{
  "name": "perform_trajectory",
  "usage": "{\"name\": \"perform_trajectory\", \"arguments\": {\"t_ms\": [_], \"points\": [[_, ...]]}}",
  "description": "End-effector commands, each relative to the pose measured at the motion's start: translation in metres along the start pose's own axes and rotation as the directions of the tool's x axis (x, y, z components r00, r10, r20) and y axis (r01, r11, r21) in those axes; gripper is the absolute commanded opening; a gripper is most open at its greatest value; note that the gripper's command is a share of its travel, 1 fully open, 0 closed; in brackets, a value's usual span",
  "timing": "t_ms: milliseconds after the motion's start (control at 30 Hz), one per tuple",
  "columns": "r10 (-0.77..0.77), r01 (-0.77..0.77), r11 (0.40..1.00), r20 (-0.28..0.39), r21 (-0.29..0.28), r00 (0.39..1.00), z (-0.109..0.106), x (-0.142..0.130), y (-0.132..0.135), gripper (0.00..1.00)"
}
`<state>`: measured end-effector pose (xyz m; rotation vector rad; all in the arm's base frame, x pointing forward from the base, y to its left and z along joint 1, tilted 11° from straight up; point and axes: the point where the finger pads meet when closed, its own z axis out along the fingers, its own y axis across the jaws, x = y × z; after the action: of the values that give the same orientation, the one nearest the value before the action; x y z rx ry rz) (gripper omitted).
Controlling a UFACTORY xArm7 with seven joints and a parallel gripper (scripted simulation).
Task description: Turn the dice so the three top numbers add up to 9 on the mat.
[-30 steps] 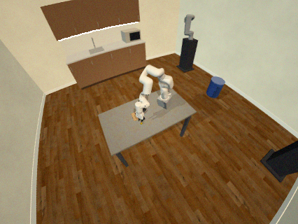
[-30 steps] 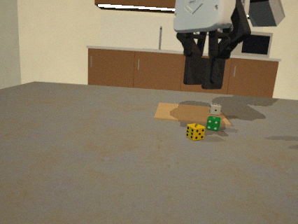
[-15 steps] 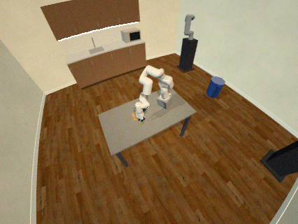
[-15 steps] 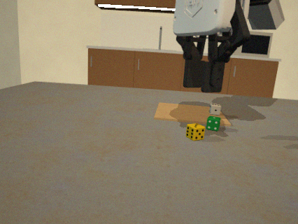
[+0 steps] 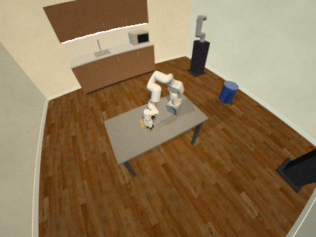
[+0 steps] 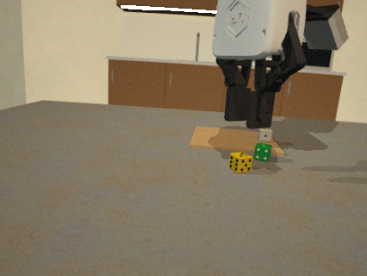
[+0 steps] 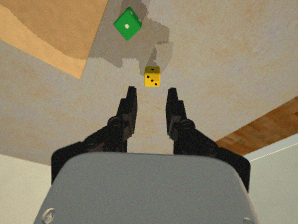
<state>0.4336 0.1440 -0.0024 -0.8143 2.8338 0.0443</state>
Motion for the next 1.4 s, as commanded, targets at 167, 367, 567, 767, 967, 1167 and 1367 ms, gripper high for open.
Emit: {"name": "perform_trajectory", "arguments": {"t_ms": [167, 367, 567, 767, 967, 1167, 1367], "points": [[0.000, 0.000, 1.000, 0.004, 0.000, 1.000, 0.013, -0.002, 0.000, 0.36], [0.000, 0.000, 1.000, 0.004, 0.000, 1.000, 0.022, -0.002, 0.000, 0.36], [0.000, 0.000, 1.000, 0.004, 0.000, 1.000, 0.027, -0.002, -0.001, 0.36], [0.000, 0.000, 1.000, 0.004, 0.000, 1.000, 0.030, -0.002, -0.001, 0.36], [0.000, 0.000, 1.000, 0.004, 0.000, 1.000, 0.031, -0.002, -0.001, 0.36], [0.000, 0.000, 1.000, 0.004, 0.000, 1.000, 0.031, -0.002, -0.001, 0.36], [0.000, 0.000, 1.000, 0.004, 0.000, 1.000, 0.031, -0.002, -0.001, 0.36]]}}
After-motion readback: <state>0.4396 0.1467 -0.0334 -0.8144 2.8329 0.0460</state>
